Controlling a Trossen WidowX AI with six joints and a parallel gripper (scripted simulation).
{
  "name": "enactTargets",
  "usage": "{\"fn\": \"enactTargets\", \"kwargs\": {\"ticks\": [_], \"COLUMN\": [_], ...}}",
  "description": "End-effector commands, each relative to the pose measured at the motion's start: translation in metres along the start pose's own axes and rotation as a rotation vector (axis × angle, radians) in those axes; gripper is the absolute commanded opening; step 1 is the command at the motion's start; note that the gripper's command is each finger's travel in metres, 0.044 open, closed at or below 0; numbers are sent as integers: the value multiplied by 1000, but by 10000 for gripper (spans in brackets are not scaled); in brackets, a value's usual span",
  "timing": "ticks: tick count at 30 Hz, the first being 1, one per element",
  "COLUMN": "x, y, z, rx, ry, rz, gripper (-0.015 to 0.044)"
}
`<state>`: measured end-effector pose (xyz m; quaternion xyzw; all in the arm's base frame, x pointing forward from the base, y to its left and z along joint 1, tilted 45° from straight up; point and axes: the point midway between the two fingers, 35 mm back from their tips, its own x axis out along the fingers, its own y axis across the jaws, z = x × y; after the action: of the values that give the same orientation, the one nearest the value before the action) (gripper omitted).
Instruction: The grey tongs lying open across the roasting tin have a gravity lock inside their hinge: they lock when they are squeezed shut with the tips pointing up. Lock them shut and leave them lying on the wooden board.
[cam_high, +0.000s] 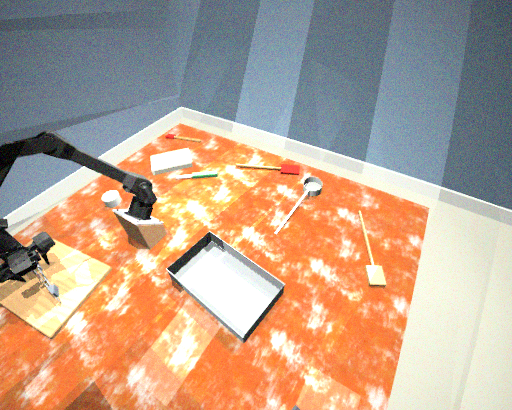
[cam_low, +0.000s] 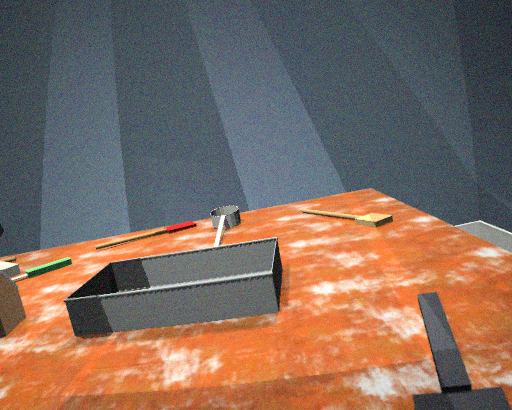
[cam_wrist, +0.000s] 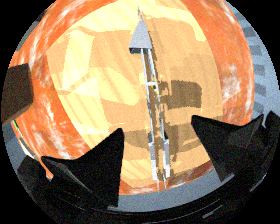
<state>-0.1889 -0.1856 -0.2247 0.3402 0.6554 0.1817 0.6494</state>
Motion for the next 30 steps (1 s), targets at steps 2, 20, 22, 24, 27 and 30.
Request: {"fn": "enactTargets", "kwargs": {"ticks": [2,20,22,24,27,30], "x": [0,-112,-112,-112,-125,-150], "y": [0,38,38,38,37,38], "z": [0,150,150,150,150,150], "rx": [1,-18,-18,-18,-22,-30], "ry": [0,-8,-8,-8,-5,0], "rz": [-1,2,2,2,0,-6], "gripper": [440,440,440,440,440,440]}}
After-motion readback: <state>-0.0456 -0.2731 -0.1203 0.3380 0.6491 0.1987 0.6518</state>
